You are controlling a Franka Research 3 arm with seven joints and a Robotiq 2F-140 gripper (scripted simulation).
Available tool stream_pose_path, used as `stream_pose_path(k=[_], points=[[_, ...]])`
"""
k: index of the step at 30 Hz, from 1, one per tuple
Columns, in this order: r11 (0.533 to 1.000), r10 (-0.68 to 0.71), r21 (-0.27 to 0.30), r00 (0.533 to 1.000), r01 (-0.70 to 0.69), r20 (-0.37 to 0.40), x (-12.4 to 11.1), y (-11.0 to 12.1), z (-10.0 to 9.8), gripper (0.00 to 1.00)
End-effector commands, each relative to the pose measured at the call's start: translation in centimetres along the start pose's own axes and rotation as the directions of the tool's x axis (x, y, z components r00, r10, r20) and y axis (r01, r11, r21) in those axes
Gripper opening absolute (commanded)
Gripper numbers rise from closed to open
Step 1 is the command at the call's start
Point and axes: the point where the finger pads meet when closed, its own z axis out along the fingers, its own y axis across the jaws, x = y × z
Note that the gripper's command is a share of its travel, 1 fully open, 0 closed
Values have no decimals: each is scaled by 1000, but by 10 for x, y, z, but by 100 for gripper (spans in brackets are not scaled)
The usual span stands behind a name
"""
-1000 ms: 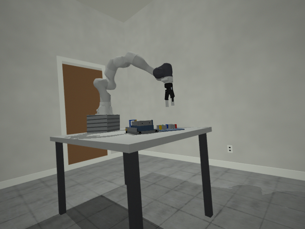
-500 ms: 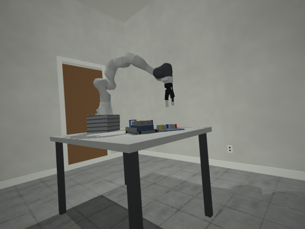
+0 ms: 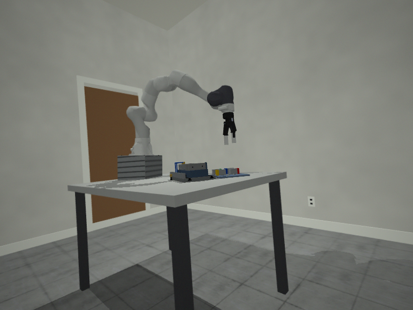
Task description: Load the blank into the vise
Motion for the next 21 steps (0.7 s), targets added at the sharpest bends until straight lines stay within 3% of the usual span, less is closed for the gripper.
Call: stream_pose_path(k=[1,13,18,21], points=[[1000,0,0,1000,0,0,0,0,0,100],[1000,0,0,1000,0,0,0,0,0,100],[1000,1,0,1000,-1,5,3,-1,59,100],[1000,1,0,1000,-1,5,3,-1,59,100]])
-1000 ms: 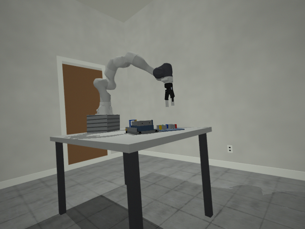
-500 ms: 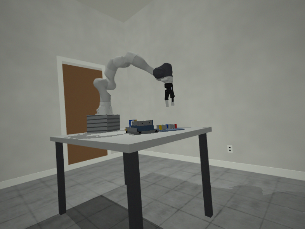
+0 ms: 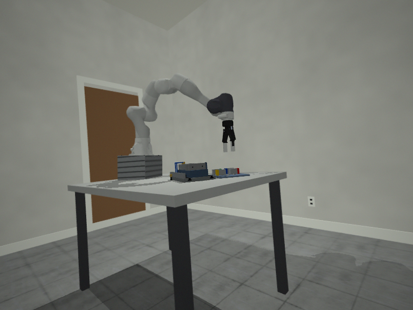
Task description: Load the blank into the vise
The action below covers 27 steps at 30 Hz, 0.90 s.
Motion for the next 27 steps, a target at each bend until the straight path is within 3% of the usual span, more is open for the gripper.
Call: stream_pose_path(k=[1,9,14,27], points=[[1000,4,15,1000,-4,19,-7,-4,6,100],[1000,4,15,1000,-4,19,-7,-4,6,100],[1000,4,15,1000,-4,19,-9,-6,24,100],[1000,3,11,1000,-3,16,-7,-5,22,100]])
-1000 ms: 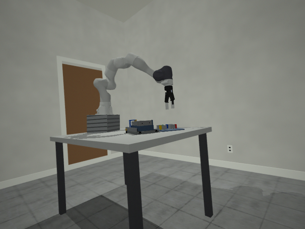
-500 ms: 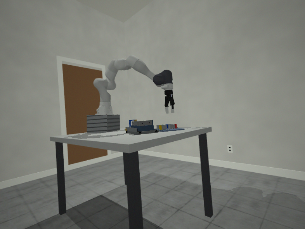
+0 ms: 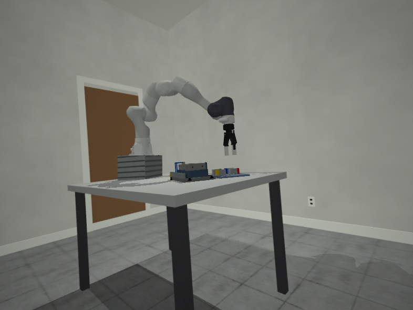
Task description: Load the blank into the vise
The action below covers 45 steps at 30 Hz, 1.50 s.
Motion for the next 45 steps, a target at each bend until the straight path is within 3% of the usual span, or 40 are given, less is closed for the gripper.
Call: stream_pose_path(k=[1,45], points=[[1000,1,2,1000,-1,2,-1,0,-4,100],[1000,2,5,1000,-2,4,0,0,-17,100]])
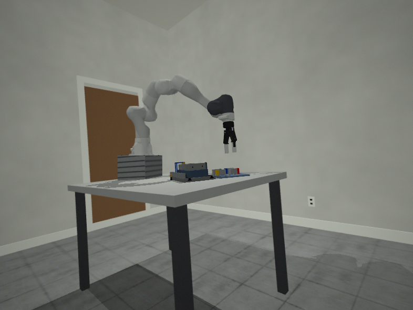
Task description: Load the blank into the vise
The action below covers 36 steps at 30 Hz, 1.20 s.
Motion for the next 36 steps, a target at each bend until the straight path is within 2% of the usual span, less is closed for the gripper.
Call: stream_pose_path(k=[1,5,10,36], points=[[1000,3,-3,1000,-3,-2,1,1,-1,100],[1000,3,-3,1000,-3,-2,1,1,-1,100],[1000,3,-3,1000,-3,-2,-33,5,-4,100],[1000,3,-3,1000,-3,-2,-26,5,-2,100]])
